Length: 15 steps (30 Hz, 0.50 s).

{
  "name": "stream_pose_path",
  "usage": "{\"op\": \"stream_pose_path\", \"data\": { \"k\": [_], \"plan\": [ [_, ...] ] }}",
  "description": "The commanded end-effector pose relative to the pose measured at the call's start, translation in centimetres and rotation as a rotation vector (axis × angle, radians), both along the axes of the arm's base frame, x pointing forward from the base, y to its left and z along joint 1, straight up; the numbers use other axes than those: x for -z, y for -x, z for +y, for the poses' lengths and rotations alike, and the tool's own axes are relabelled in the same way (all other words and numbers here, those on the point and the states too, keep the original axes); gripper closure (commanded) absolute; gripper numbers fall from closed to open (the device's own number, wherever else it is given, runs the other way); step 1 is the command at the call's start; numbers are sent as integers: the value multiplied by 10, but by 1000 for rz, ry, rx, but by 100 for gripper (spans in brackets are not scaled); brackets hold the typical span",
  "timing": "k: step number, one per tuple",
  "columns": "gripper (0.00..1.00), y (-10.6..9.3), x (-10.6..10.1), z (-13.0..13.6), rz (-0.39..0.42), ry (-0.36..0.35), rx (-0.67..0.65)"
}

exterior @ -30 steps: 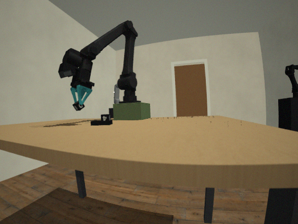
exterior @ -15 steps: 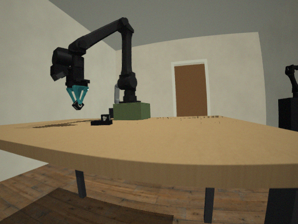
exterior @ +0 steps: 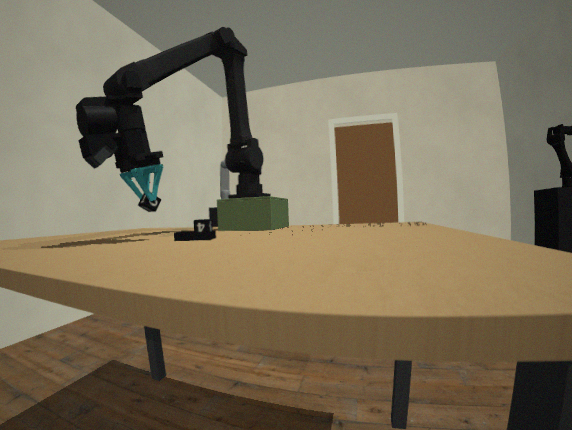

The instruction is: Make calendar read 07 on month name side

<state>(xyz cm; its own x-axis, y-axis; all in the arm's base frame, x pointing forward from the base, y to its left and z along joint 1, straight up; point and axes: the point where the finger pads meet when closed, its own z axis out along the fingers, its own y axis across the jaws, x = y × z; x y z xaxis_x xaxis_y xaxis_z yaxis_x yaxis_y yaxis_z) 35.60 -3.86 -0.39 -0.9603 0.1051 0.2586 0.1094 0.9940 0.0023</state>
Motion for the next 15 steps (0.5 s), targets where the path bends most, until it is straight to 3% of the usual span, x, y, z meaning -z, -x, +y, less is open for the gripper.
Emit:
{"op": "stream_pose_path", "data": {
  "k": [1,7,15],
  "plan": [
    [73,-21,-8,-1,3,-3,-12],
    [73,-20,-6,-1,182,-23,-14],
    [73,-20,-6,-1,239,-29,-14]
  ]
}}
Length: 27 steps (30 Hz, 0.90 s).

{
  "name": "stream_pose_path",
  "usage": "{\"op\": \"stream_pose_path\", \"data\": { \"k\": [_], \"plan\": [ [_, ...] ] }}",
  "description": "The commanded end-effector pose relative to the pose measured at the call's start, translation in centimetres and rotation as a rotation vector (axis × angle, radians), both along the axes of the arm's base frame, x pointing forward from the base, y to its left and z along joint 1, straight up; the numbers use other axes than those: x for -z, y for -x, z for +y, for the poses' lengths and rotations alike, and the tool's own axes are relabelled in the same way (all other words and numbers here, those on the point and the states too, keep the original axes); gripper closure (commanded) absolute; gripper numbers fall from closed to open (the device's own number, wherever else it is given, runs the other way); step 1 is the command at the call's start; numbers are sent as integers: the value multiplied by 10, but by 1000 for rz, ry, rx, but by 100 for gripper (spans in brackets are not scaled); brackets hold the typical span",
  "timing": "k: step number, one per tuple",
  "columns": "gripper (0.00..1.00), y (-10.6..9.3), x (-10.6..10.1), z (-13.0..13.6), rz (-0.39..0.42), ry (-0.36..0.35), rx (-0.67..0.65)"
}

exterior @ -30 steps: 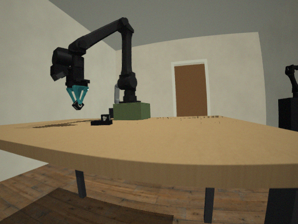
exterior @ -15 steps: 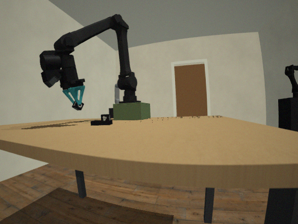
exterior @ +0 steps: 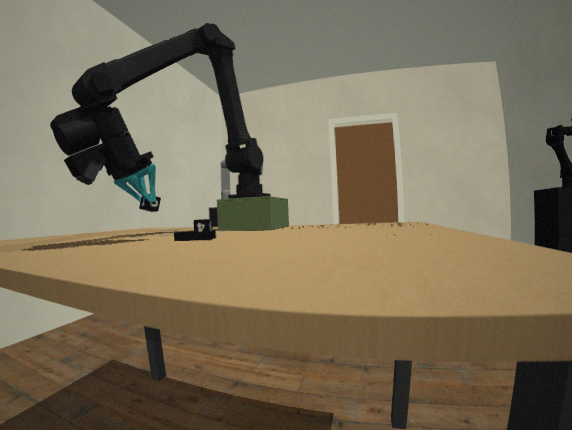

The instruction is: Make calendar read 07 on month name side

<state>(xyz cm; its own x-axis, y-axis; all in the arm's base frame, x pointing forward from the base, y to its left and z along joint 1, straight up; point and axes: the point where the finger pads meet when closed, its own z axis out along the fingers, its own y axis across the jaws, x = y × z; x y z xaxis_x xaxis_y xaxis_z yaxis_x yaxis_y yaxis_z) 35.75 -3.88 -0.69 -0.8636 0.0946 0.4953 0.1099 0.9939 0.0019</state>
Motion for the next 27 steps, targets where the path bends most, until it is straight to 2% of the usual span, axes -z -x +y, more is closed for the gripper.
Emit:
{"op": "stream_pose_path", "data": {
  "k": [1,4,9,11,14,17,19,27],
  "plan": [
    [73,-19,-9,0,-12,-4,-14],
    [73,-18,-8,0,39,-10,-14],
    [73,-17,-6,0,194,-27,-15],
    [73,-17,-6,0,194,-27,-15],
    [73,-17,-6,0,245,-32,-15],
    [73,-17,-6,0,250,-33,-15],
    [73,-20,-13,0,230,-31,-15],
    [73,-20,-13,0,230,-30,-15]
  ]
}}
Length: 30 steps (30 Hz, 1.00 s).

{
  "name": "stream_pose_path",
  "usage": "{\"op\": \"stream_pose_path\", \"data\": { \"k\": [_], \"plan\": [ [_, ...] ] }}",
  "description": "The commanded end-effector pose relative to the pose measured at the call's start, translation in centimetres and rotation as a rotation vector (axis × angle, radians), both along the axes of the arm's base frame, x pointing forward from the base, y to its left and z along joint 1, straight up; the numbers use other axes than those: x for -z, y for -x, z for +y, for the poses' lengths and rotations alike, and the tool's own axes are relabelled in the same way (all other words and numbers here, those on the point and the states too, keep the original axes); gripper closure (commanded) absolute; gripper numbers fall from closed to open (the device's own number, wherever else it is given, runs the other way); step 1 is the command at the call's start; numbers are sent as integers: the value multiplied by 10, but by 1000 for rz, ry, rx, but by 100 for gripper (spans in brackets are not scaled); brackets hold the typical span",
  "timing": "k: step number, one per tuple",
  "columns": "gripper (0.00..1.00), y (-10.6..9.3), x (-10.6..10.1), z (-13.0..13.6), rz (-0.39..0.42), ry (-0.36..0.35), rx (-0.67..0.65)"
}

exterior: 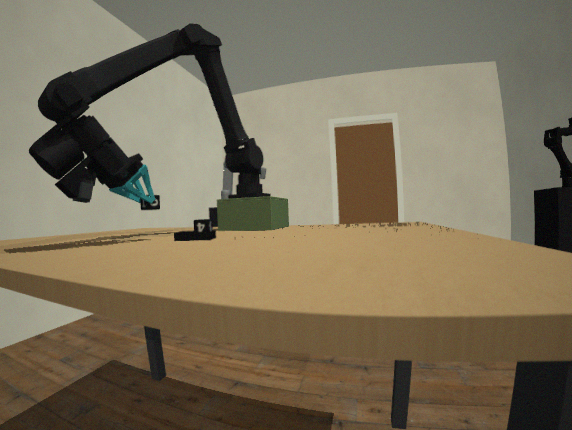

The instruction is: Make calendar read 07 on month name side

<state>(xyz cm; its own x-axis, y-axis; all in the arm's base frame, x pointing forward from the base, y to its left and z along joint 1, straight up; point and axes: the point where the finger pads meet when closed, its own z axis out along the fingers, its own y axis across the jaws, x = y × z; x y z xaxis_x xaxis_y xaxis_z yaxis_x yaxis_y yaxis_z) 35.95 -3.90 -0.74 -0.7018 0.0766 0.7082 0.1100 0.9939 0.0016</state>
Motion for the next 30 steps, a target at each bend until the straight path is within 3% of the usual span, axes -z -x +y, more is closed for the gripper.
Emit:
{"op": "stream_pose_path", "data": {
  "k": [1,30],
  "plan": [
    [73,-18,-14,0,-38,-3,-14],
    [73,-13,25,1,-27,-4,-14]
  ]
}}
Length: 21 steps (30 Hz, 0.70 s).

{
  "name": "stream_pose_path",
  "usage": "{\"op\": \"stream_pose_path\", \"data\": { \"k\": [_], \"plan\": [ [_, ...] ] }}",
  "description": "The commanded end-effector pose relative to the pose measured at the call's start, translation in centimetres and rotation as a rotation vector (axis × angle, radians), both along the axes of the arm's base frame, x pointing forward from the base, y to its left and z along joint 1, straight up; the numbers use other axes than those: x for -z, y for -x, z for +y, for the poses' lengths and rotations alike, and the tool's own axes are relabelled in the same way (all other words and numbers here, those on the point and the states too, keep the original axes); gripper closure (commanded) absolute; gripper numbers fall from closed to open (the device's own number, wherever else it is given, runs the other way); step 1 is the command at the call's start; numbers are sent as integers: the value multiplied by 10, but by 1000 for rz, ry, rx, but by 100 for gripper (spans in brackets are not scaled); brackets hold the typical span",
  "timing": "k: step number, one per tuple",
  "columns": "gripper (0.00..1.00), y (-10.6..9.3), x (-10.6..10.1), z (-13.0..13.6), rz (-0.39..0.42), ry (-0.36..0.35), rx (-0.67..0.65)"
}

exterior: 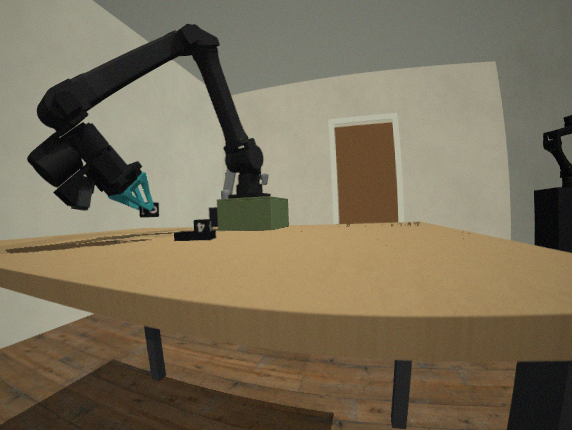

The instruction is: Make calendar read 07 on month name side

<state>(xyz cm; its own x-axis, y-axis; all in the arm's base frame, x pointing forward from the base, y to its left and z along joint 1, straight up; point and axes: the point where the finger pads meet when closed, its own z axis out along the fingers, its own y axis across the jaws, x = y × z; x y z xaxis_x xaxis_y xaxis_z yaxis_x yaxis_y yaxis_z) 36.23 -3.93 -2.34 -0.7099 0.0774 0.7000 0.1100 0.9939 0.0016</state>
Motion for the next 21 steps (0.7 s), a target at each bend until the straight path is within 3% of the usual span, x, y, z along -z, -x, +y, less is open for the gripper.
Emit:
{"op": "stream_pose_path", "data": {
  "k": [1,21],
  "plan": [
    [73,-9,11,1,-15,-5,-14],
    [73,-10,39,1,-15,-5,-14]
  ]
}}
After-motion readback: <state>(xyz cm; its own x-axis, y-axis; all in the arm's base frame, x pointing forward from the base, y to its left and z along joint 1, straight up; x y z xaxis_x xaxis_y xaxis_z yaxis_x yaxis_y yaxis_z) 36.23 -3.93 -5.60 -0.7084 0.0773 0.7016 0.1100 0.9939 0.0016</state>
